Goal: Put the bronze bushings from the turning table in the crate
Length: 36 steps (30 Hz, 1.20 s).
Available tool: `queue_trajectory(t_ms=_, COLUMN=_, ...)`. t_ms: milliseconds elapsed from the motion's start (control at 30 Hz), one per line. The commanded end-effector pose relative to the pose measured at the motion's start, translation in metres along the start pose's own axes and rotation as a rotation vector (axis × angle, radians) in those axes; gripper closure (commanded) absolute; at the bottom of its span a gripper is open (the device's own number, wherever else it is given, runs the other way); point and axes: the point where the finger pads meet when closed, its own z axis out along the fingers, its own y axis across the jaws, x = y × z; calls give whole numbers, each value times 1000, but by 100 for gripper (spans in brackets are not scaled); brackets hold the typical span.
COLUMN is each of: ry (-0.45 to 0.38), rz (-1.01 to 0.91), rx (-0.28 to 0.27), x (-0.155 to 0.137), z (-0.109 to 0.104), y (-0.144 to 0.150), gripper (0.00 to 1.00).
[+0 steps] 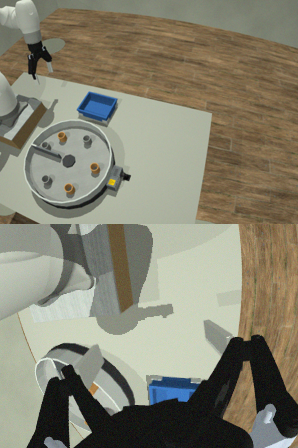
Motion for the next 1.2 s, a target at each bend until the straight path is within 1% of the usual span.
queue_trajectory(t_ms=0, ry=36, rz=163, rx=-12, x=-19, z=3, y=-7, gripper=0)
queue_trajectory(t_ms=433, ry=115, rz=600, rx=-15, x=-66, z=13, y=-46, gripper=0)
queue_trajectory(t_ms=500, ry=115, rz=600, rx=-15, x=-66, z=13, y=-46, gripper=0)
queue_trajectory(t_ms=533, ry=130, rz=686, rx=-16, x=-74, z=15, y=-55, gripper=0)
queue_trajectory(t_ms=1000, ry=202, rz=1150, rx=-16, x=-115, z=27, y=-112, gripper=0)
queue_trajectory(t_ms=1067, ry=202, rz=1150, rx=-16, x=-115, z=27, y=-112, gripper=0)
queue_trajectory(t_ms=1100, ry=214, rz=1235, rx=-15, x=-121, z=30, y=-124, gripper=0)
queue_trajectory(t_ms=1167, ry=222, rz=1296, rx=-15, x=-125, z=31, y=-133, gripper=0)
